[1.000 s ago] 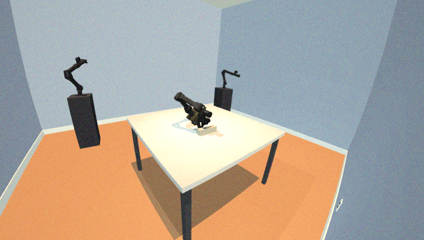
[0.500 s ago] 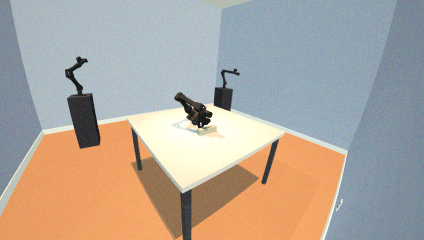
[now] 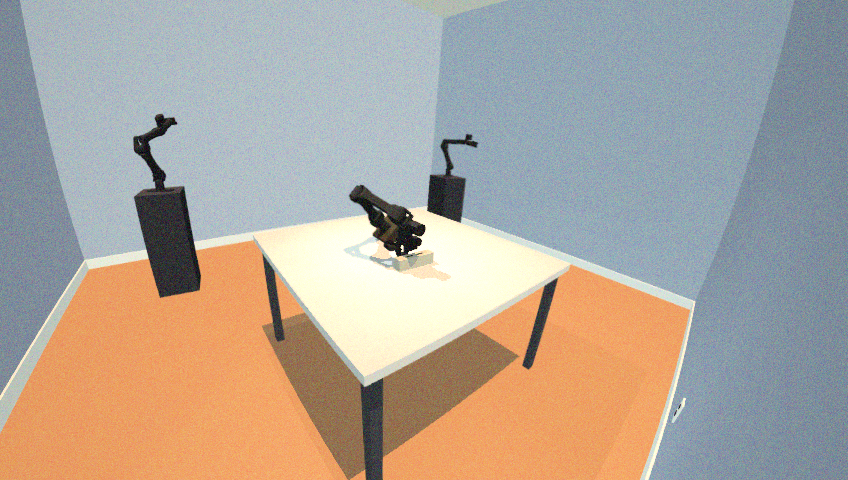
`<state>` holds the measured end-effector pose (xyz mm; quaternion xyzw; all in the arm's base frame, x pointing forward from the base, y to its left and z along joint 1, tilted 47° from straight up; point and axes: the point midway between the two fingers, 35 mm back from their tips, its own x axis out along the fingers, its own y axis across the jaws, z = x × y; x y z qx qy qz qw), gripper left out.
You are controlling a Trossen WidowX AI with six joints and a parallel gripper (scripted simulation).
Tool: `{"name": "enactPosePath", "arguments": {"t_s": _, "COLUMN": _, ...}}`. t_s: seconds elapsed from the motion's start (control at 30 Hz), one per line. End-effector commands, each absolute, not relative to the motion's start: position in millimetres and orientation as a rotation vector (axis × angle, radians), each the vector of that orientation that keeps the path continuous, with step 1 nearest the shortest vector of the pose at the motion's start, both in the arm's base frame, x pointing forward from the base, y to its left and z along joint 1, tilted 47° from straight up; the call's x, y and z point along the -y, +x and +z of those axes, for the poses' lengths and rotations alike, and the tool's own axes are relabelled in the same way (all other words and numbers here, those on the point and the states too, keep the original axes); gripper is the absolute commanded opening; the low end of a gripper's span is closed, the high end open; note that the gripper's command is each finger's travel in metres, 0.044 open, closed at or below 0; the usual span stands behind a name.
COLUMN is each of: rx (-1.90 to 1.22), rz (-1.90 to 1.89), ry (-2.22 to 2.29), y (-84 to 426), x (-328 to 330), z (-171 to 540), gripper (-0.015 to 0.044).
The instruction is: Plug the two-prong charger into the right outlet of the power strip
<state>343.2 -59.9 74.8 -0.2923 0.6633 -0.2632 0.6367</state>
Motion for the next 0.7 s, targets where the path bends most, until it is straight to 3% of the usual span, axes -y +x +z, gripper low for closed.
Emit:
{"name": "enactPosePath", "arguments": {"t_s": 0.0, "rx": -1.513, "rz": -0.602, "ry": -0.675, "y": 345.5, "x": 60.3, "z": 76.0, "gripper": 0.0}}
{"name": "enactPosePath", "arguments": {"t_s": 0.67, "rx": -1.513, "rz": -0.602, "ry": -0.675, "y": 352.1, "x": 59.7, "z": 76.4, "gripper": 0.0}}
